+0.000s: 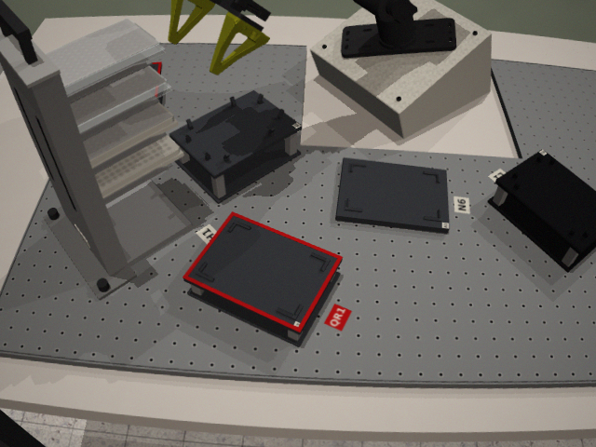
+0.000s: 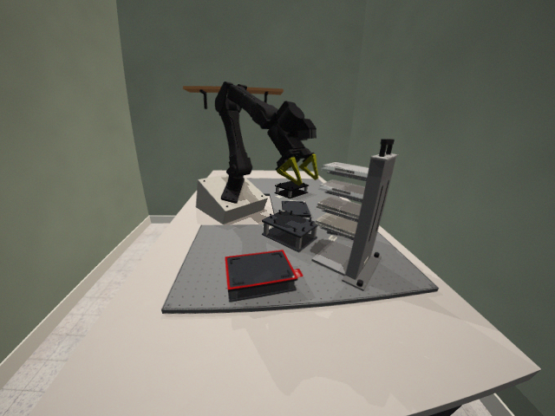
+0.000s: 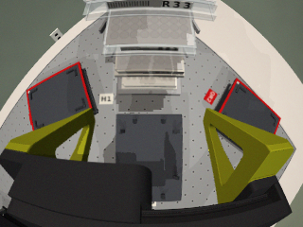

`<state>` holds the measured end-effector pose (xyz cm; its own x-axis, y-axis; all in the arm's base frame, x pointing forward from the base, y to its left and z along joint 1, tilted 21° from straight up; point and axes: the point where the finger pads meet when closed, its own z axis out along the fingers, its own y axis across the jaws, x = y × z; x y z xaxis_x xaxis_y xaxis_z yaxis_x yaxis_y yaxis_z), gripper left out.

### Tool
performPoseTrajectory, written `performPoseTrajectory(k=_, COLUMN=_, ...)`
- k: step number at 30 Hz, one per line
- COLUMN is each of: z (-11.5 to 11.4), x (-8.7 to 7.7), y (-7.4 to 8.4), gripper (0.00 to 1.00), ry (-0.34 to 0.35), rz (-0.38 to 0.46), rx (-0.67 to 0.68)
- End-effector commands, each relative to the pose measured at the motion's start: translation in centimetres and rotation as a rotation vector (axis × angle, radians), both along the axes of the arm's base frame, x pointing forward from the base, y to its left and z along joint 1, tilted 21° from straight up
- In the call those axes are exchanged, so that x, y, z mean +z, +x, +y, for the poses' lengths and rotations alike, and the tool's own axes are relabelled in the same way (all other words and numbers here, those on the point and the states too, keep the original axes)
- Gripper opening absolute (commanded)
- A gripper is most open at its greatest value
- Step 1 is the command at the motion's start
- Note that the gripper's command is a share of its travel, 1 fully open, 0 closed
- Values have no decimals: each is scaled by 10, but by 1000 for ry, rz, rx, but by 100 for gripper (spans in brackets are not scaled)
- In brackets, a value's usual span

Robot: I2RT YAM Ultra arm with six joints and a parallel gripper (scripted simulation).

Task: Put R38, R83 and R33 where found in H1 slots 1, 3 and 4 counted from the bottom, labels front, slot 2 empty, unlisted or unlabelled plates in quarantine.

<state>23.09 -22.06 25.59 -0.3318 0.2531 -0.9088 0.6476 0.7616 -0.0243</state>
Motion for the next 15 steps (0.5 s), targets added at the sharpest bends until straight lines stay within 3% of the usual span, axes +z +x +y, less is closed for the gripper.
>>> performPoseTrajectory(k=1, z=0, x=10, y=1, gripper=100, ry=-17, rz=-19, rx=-1)
performPoseTrajectory(k=5, z=0, x=10, y=1, gripper=100, ry=-17, rz=-19, rx=-1)
performPoseTrajectory(k=6, z=2, x=23, y=-2, gripper=100, ry=-38, rz=-44, rx=-4)
performPoseTrajectory(k=8, z=5, x=0, y=-7, gripper=100, ry=-2, rz=-10, rx=-7)
performPoseTrajectory(k=15, z=12, x=-4, y=-16, gripper=100, ry=-6, rz=-6, rx=-4)
